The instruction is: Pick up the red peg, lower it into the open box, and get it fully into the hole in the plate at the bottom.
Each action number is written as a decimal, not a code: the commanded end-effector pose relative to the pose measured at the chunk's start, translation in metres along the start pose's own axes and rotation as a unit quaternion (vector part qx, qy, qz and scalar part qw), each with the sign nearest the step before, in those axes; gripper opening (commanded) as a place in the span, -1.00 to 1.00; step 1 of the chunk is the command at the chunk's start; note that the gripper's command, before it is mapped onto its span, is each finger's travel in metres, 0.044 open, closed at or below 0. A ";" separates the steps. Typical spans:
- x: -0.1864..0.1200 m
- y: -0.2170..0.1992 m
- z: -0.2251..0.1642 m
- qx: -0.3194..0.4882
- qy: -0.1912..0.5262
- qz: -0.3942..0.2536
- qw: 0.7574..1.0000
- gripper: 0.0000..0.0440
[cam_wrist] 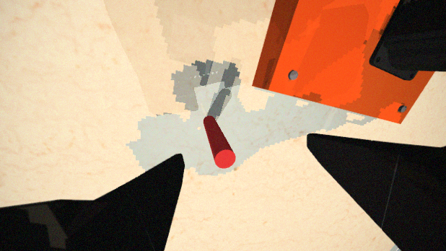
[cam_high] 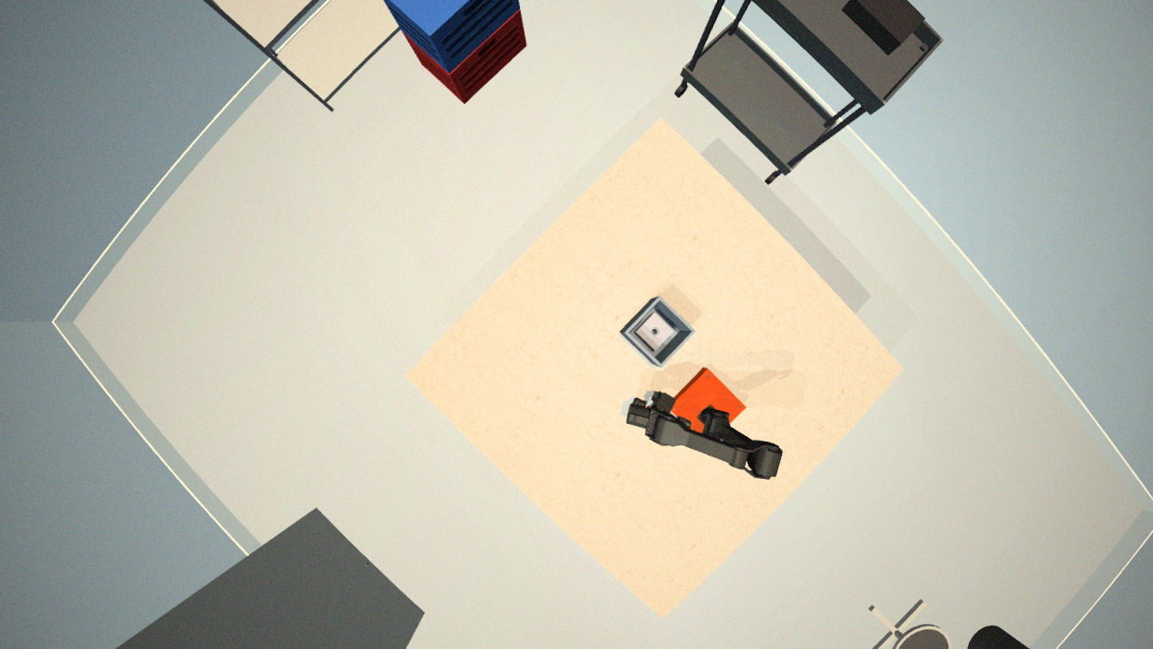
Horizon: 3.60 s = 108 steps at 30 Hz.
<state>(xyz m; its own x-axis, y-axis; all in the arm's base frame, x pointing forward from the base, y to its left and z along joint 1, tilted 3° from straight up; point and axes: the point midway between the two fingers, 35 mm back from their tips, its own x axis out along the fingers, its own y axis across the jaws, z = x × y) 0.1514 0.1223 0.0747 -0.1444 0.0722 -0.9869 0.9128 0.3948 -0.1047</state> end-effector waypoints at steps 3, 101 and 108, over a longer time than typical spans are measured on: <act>0.018 0.001 0.004 0.018 -0.006 0.001 1.000 1.00; -0.141 0.051 0.175 0.082 -0.078 0.179 0.977 -1.00; -0.132 0.055 0.195 0.085 -0.074 0.168 0.979 -1.00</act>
<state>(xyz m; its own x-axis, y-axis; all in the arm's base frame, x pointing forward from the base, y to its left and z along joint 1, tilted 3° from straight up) 0.2901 -0.0384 0.1788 0.2227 0.0312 -0.9744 0.9519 0.2089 0.2242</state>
